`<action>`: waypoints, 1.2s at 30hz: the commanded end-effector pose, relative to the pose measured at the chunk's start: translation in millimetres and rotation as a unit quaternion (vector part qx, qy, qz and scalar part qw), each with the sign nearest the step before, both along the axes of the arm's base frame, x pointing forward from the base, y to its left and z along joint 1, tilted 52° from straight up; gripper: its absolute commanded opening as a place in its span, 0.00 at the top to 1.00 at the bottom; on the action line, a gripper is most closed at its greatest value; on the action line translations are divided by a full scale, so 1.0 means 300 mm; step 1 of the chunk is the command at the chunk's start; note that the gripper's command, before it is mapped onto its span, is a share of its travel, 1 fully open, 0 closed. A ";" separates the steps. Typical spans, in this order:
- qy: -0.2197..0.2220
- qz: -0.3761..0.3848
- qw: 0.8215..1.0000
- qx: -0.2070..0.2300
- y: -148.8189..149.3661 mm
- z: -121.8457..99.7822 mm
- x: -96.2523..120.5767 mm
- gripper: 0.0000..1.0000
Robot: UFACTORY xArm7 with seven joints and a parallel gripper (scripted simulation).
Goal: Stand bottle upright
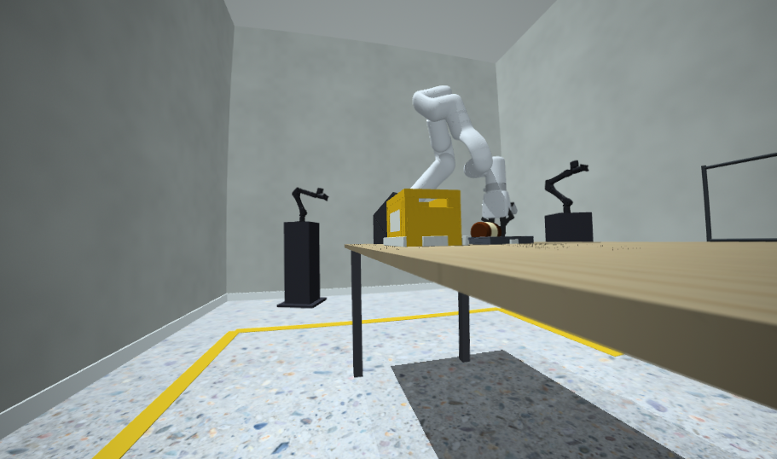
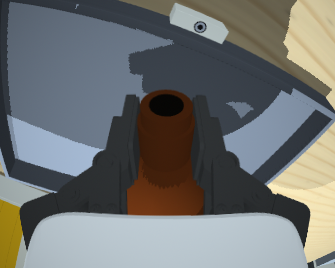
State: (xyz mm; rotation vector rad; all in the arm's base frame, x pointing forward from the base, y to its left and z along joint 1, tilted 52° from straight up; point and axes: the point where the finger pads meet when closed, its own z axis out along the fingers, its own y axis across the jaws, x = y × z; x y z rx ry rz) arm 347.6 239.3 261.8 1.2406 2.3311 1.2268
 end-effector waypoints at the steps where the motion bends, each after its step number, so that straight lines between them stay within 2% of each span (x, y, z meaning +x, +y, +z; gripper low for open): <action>1: -0.001 0.000 1.000 0.001 -0.001 0.004 0.000 1.00; 36: -0.001 0.000 1.000 0.001 -0.031 0.037 -0.028 1.00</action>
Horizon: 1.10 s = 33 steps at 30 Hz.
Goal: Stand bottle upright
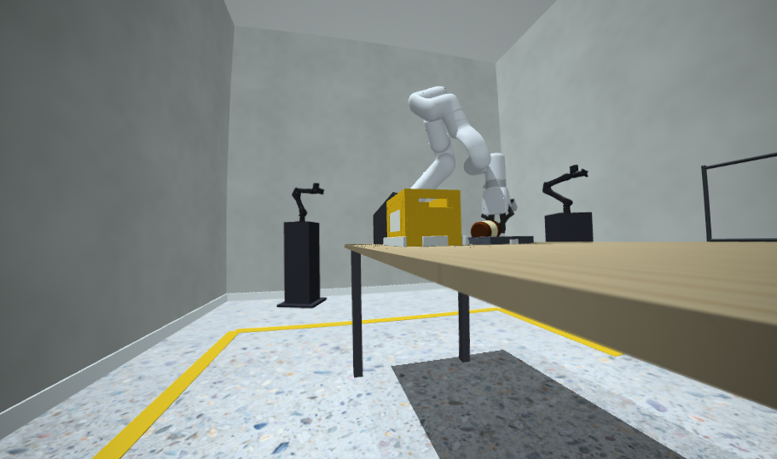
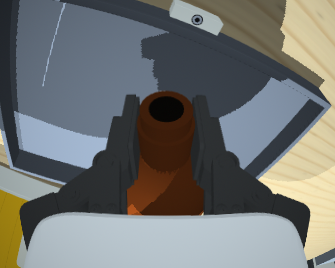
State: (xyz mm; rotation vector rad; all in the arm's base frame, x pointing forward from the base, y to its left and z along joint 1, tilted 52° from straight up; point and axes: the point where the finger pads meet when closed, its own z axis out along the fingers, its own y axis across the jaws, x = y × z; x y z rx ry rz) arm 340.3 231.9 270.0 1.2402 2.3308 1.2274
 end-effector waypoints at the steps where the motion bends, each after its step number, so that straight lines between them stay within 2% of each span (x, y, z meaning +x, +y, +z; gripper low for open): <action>1: -0.001 0.000 1.000 0.000 -0.006 0.009 -0.004 1.00; 33: 0.000 0.000 1.000 0.000 -0.084 0.094 -0.077 1.00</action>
